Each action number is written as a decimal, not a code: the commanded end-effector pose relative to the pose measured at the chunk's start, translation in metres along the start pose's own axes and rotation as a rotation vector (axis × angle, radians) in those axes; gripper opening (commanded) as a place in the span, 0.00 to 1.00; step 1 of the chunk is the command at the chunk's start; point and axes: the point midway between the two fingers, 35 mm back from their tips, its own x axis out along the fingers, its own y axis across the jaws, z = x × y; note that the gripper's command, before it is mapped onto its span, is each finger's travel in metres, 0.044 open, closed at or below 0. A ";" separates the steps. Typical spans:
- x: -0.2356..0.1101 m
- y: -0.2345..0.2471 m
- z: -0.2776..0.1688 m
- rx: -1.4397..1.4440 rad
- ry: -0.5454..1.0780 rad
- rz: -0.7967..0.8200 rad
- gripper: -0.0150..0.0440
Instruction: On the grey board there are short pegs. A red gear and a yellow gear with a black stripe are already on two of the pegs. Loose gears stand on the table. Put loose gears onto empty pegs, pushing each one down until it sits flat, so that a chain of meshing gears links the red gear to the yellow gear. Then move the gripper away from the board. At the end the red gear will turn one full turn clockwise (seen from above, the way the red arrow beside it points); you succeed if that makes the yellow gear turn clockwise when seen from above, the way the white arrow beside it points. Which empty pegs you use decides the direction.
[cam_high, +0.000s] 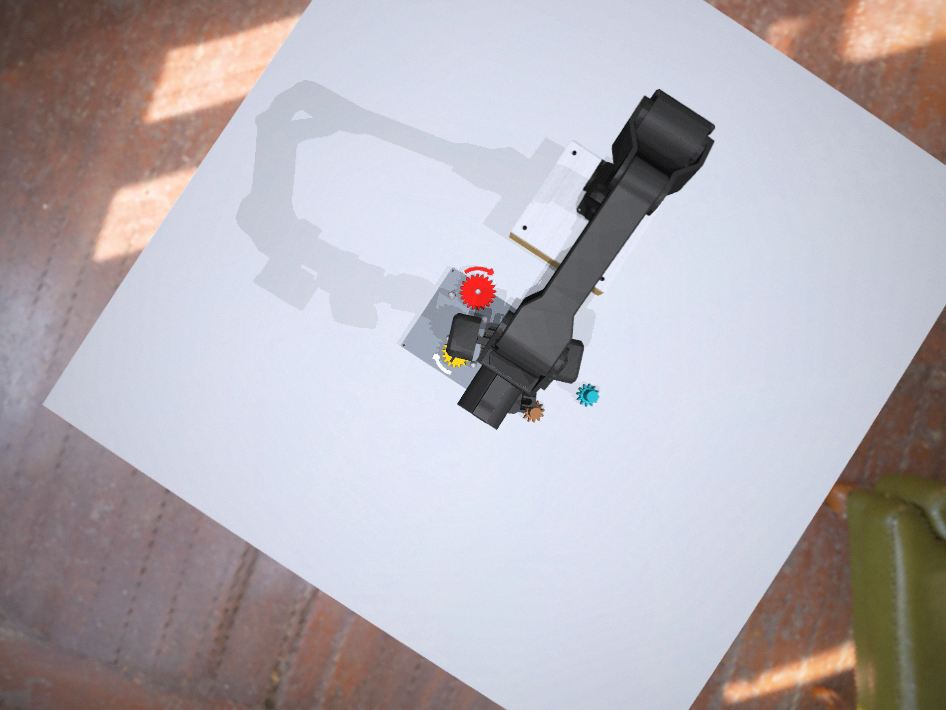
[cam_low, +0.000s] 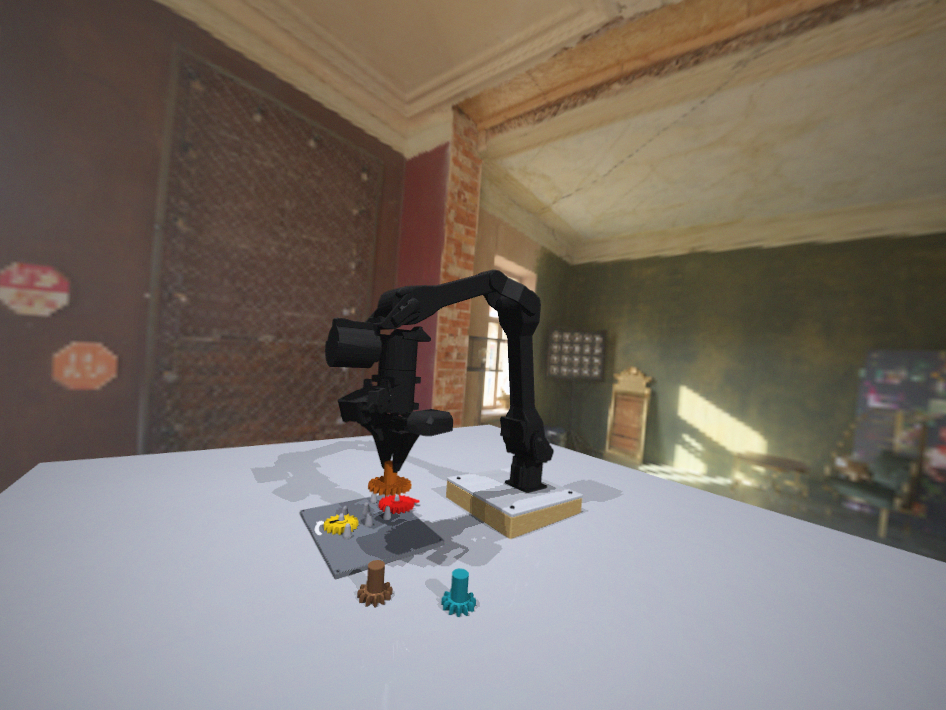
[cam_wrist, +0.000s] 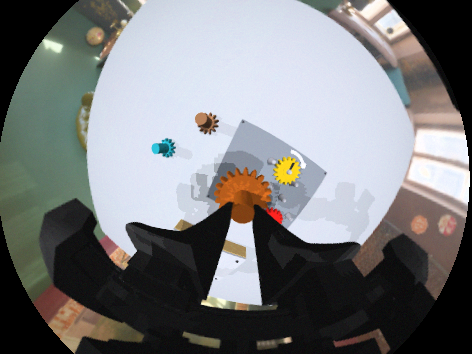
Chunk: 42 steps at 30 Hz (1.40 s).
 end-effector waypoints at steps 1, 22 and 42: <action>0.005 -0.009 -0.003 -0.006 0.007 -0.003 0.25; 0.020 -0.057 -0.019 -0.012 0.012 -0.009 0.25; 0.028 -0.086 -0.034 -0.015 0.016 -0.011 0.25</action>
